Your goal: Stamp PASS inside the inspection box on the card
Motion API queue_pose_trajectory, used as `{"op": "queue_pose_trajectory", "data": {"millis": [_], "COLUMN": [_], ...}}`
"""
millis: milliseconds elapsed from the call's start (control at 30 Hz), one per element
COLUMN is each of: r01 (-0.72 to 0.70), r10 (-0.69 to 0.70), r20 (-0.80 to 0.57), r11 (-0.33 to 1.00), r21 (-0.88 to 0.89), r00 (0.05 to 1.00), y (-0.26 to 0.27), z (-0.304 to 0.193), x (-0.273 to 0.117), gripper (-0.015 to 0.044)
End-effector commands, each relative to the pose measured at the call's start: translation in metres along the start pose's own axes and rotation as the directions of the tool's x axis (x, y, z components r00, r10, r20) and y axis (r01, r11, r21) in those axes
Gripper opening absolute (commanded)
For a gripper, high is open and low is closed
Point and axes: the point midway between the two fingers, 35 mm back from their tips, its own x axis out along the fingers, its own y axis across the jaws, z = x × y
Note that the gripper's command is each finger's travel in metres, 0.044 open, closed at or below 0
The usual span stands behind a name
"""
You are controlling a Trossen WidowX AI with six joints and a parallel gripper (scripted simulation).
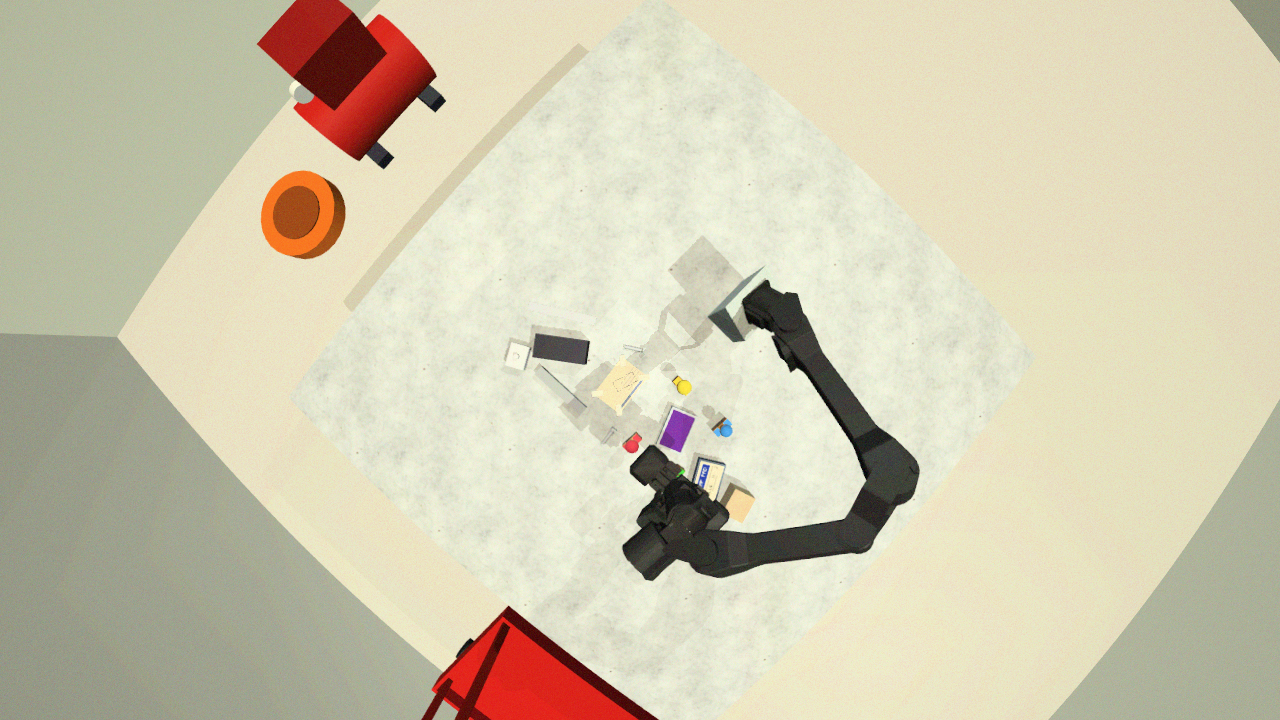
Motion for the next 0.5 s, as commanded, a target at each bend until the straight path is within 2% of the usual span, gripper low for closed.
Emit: {"op": "queue_pose_trajectory", "data": {"millis": [0,467], "r01": [0.002,-0.002], "r10": [-0.002,0.002], "r20": [0.005,0.003], "r11": [1.000,1.000], "r21": [-0.008,-0.006], "r00": [1.000,1.000], "y": [-0.011,-0.043], "z": [-0.013,-0.063], "x": [-0.002,0.000], "gripper": [0.0000,0.0000]}}
